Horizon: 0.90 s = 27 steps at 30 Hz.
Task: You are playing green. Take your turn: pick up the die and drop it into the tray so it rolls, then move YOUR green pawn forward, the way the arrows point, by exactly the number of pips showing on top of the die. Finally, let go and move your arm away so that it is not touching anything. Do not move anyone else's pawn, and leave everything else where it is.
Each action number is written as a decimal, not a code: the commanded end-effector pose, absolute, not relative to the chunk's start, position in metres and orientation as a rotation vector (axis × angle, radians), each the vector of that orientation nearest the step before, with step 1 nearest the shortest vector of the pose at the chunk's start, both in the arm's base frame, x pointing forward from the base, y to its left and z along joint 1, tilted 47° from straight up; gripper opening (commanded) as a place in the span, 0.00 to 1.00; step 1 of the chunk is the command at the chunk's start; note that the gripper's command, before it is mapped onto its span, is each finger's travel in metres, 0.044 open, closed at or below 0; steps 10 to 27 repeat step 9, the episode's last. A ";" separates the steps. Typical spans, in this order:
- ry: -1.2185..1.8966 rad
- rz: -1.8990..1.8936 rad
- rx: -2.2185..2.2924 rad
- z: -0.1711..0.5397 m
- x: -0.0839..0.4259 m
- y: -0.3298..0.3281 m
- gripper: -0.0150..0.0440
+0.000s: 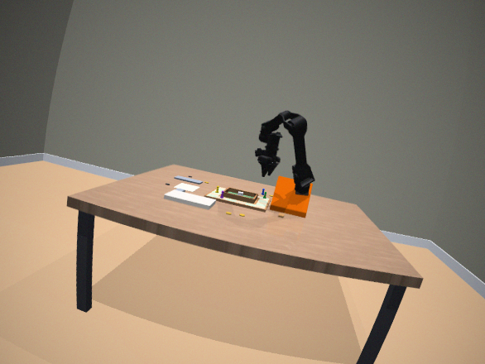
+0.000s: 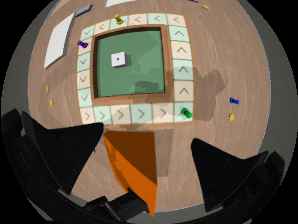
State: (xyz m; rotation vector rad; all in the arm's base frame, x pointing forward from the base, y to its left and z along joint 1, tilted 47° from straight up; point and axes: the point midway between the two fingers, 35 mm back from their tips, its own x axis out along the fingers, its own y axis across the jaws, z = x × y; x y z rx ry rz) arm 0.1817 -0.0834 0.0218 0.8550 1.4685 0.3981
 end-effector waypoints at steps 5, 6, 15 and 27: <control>1.426 0.492 0.750 0.046 0.180 -0.077 1.00; 1.426 0.492 0.750 0.046 0.180 -0.077 1.00; 1.426 0.492 0.750 0.046 0.180 -0.077 1.00; 1.426 0.492 0.750 0.046 0.180 -0.077 1.00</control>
